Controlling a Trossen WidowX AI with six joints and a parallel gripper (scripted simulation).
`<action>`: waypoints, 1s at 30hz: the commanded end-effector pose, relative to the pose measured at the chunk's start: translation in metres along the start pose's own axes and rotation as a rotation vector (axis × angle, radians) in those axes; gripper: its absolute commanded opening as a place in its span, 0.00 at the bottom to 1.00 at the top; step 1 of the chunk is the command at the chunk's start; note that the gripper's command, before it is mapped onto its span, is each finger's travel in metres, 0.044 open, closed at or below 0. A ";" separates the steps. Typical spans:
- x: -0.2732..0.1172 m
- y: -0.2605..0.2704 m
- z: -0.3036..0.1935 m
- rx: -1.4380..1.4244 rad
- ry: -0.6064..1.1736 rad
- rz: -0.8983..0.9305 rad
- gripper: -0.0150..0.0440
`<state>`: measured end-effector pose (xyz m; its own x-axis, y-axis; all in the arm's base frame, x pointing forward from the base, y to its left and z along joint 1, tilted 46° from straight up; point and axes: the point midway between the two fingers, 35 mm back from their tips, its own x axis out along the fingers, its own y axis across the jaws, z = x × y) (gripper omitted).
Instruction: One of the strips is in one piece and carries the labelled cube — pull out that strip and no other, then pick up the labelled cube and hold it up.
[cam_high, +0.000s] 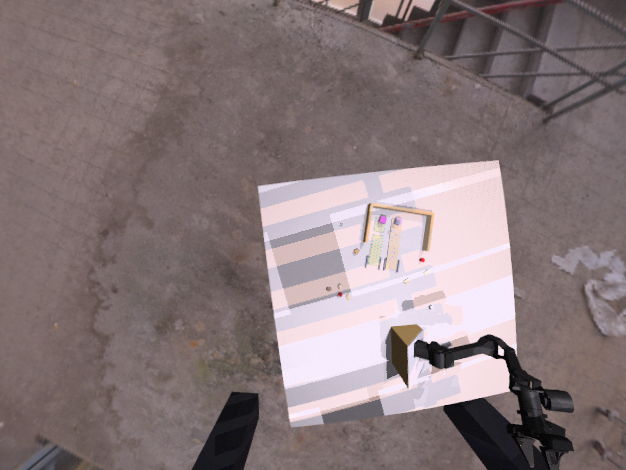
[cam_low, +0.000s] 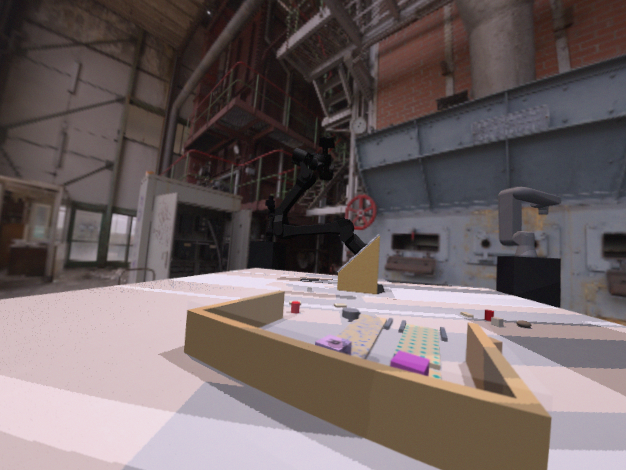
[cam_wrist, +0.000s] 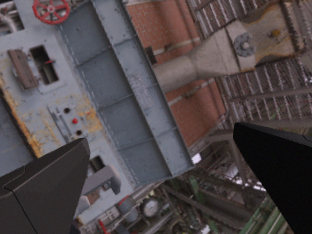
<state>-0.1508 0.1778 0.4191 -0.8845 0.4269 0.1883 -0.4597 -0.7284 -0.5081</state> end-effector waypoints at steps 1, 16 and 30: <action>-0.003 -0.035 -0.040 0.020 0.111 -0.159 0.93; -0.127 -0.150 -0.222 0.162 0.651 -0.917 0.93; -0.332 -0.127 -0.320 0.252 1.213 -1.575 0.93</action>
<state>0.1992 0.3229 0.1778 0.5790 0.7586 -0.2988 -0.8090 0.4889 -0.3263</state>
